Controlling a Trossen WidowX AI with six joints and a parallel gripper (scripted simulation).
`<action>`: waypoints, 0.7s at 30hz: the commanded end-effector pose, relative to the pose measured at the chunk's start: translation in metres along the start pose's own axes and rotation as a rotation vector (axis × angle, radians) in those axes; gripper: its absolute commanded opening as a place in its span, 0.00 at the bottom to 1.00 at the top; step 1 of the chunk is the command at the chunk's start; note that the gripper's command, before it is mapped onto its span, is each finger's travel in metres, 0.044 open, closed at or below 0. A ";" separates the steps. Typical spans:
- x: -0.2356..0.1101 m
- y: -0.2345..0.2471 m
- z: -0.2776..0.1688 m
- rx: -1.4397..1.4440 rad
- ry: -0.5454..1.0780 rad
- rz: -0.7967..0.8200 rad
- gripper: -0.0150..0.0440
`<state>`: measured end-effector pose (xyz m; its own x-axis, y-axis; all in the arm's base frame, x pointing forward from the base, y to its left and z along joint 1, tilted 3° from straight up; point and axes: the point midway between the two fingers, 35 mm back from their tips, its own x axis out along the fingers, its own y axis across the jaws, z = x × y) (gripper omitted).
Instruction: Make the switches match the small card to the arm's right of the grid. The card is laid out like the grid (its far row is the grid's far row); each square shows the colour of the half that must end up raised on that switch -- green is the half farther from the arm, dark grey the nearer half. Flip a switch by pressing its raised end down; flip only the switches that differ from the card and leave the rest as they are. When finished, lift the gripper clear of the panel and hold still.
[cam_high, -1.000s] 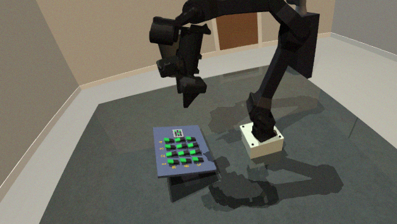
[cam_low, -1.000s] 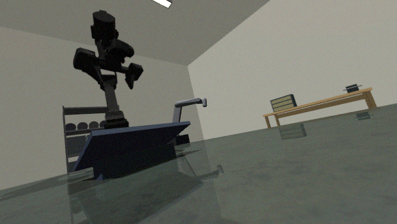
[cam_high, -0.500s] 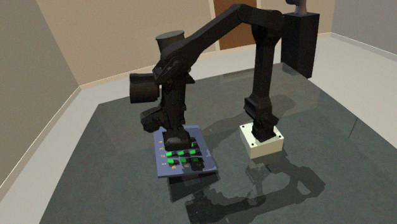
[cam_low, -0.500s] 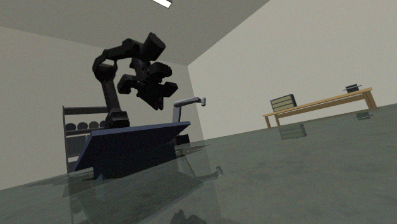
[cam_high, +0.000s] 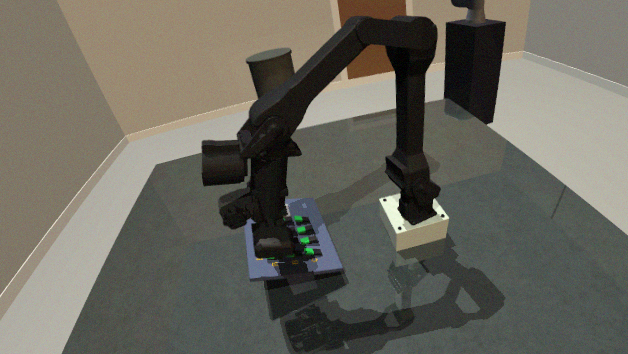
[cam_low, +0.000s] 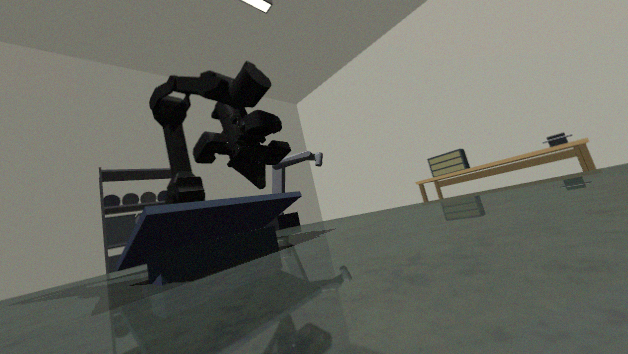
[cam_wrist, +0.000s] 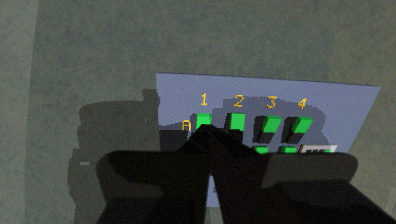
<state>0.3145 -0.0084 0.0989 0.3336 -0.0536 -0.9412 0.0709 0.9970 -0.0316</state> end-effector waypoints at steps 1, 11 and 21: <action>0.006 0.000 -0.004 0.001 0.012 -0.002 0.25; 0.019 0.000 -0.003 0.001 0.012 -0.002 0.25; 0.019 0.000 -0.003 0.001 0.012 -0.002 0.25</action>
<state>0.3185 -0.0094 0.0816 0.3257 -0.0546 -0.9439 0.0739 0.9967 -0.0322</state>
